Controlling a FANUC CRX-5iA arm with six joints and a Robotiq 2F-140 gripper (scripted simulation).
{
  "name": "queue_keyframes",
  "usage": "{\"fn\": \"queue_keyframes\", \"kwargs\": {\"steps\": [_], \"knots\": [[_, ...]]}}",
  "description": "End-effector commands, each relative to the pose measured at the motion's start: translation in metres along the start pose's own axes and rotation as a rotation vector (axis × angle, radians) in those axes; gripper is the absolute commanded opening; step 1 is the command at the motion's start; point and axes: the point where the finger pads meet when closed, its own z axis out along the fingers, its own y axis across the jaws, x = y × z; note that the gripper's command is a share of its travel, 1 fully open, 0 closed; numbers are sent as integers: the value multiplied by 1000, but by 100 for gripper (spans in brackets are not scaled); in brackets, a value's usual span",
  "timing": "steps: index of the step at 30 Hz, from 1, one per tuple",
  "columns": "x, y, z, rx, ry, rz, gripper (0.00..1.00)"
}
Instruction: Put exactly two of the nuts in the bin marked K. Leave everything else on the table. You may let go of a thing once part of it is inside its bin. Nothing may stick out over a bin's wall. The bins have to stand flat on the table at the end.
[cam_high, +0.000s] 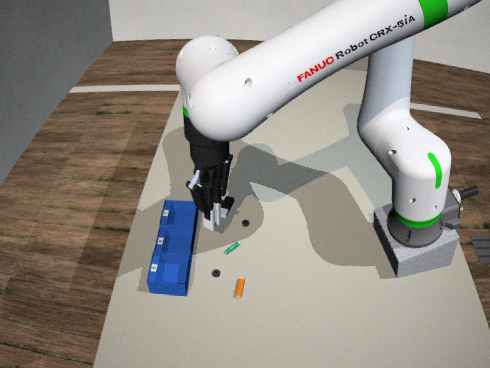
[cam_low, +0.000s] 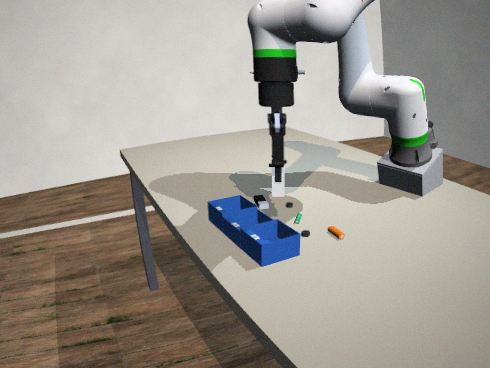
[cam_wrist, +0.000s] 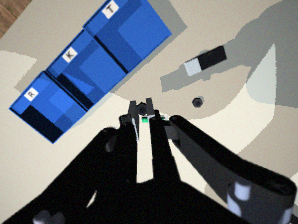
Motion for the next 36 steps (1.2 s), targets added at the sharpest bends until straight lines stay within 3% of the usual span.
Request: {"fn": "queue_keyframes", "kwargs": {"steps": [1, 8, 14, 30, 36], "knots": [[12, -16, 0, 0, 0, 147, 7], [31, -40, 0, 4, 0, 284, 7], [53, -68, 0, 9, -3, 522, 7], [53, -68, 0, 1, -1, 1016, 7], [53, -68, 0, 0, 0, 1025, 7]]}}
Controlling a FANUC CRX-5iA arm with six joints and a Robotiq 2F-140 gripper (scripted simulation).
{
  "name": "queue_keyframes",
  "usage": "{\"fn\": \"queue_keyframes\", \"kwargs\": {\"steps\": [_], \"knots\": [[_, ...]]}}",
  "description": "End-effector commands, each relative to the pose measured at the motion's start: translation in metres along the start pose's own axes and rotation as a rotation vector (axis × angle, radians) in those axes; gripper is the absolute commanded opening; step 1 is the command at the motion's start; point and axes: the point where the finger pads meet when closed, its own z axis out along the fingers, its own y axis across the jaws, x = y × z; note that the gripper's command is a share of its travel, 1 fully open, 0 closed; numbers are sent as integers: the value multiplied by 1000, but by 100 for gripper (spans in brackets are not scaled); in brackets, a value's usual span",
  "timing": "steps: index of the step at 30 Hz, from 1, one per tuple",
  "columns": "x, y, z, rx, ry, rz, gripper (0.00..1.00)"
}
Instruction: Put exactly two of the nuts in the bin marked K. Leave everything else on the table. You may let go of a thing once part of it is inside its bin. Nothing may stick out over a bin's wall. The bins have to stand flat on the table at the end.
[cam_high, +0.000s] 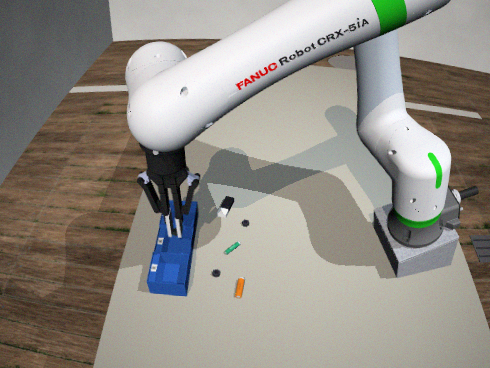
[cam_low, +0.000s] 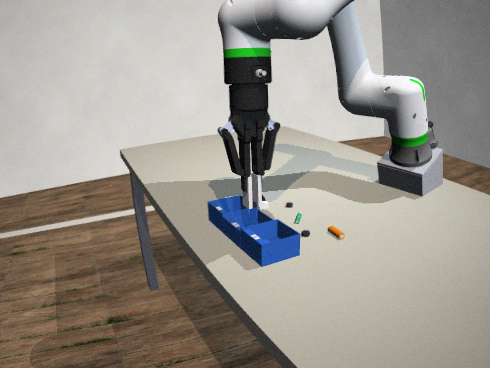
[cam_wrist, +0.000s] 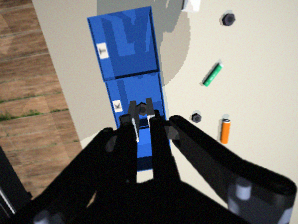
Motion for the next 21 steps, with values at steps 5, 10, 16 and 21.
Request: {"fn": "queue_keyframes", "kwargs": {"steps": [5, 10, 16, 21], "knots": [[0, 0, 0, 1, 5, 5, 7], [0, 0, 0, 1, 5, 5, 7], [0, 0, 10, 1, 5, 5, 7], [0, 0, 20, 1, 5, 5, 7]]}}
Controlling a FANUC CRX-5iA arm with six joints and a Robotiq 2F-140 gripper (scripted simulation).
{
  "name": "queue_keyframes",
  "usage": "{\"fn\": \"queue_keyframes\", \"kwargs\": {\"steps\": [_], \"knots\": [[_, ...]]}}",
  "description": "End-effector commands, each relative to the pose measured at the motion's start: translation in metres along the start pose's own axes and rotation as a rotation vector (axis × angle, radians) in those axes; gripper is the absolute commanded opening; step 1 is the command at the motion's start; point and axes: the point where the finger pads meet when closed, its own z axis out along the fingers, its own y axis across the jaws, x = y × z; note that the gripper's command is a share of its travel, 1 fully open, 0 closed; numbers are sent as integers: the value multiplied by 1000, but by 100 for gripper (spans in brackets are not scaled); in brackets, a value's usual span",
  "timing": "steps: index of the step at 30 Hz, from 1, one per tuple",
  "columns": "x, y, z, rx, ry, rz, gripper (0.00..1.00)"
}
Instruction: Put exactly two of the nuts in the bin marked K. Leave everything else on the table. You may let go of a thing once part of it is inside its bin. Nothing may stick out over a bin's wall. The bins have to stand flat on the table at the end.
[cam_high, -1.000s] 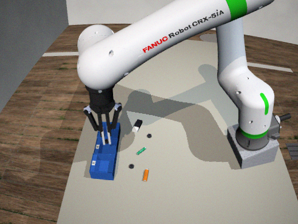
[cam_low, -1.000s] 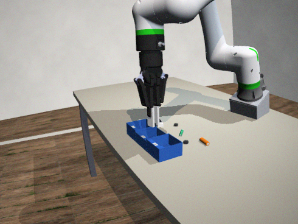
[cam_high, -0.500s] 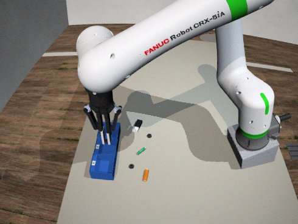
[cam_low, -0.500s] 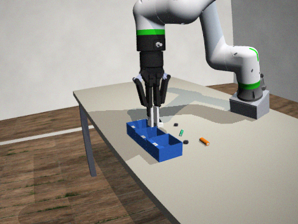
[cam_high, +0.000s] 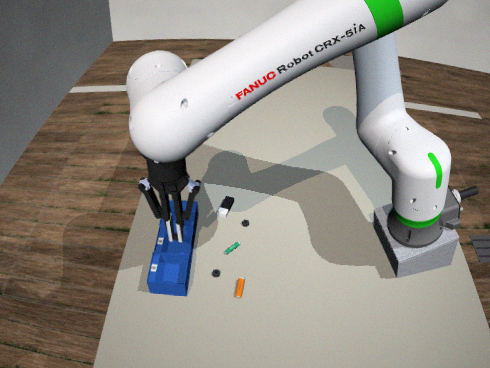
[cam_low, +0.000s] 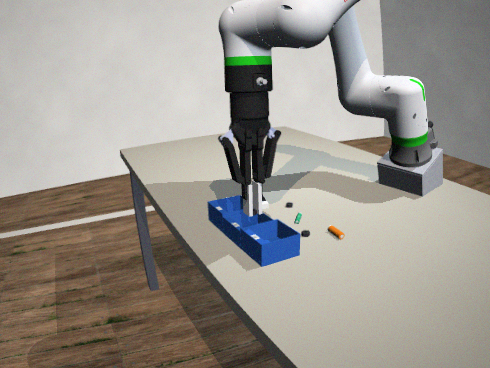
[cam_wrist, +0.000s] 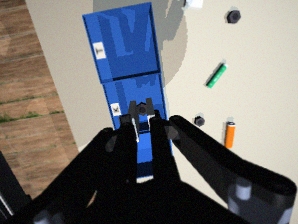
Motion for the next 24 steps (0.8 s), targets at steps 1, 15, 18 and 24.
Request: {"fn": "queue_keyframes", "kwargs": {"steps": [1, 15, 18, 24], "knots": [[0, 0, 4, 1, 0, 0, 7], [0, 0, 30, 1, 0, 0, 7], [0, 0, 34, 1, 0, 0, 7], [0, 0, 35, 1, 0, 0, 7]]}}
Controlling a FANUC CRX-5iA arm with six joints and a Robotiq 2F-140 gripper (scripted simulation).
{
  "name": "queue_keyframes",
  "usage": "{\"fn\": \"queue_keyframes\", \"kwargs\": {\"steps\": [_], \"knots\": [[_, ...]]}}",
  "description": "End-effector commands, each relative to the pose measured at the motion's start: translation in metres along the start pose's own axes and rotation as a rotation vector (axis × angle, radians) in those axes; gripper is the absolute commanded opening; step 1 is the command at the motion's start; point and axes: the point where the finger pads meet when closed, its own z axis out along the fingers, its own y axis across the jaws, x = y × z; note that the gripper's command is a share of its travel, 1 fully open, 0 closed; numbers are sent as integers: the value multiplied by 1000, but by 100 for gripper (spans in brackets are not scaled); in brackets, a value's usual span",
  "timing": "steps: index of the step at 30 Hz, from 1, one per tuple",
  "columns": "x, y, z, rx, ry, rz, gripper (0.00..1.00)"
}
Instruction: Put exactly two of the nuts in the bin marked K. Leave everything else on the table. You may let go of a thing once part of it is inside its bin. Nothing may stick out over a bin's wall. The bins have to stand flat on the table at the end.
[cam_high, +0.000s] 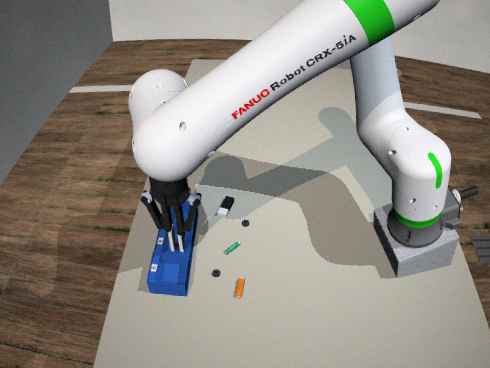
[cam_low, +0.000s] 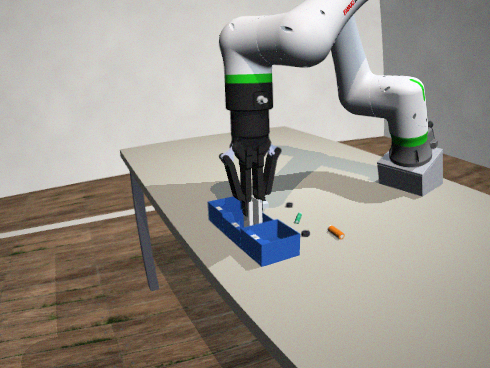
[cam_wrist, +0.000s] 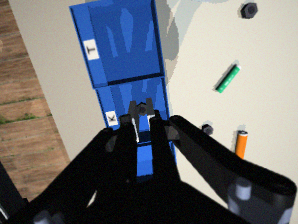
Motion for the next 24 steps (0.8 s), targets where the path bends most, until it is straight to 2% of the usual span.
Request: {"fn": "queue_keyframes", "kwargs": {"steps": [1, 5, 6, 24], "knots": [[0, 0, 0, 0, 0, 0, 7], [0, 0, 0, 0, 0, 0, 7], [0, 0, 0, 0, 0, 0, 19], [0, 0, -1, 0, 0, 0, 19]]}}
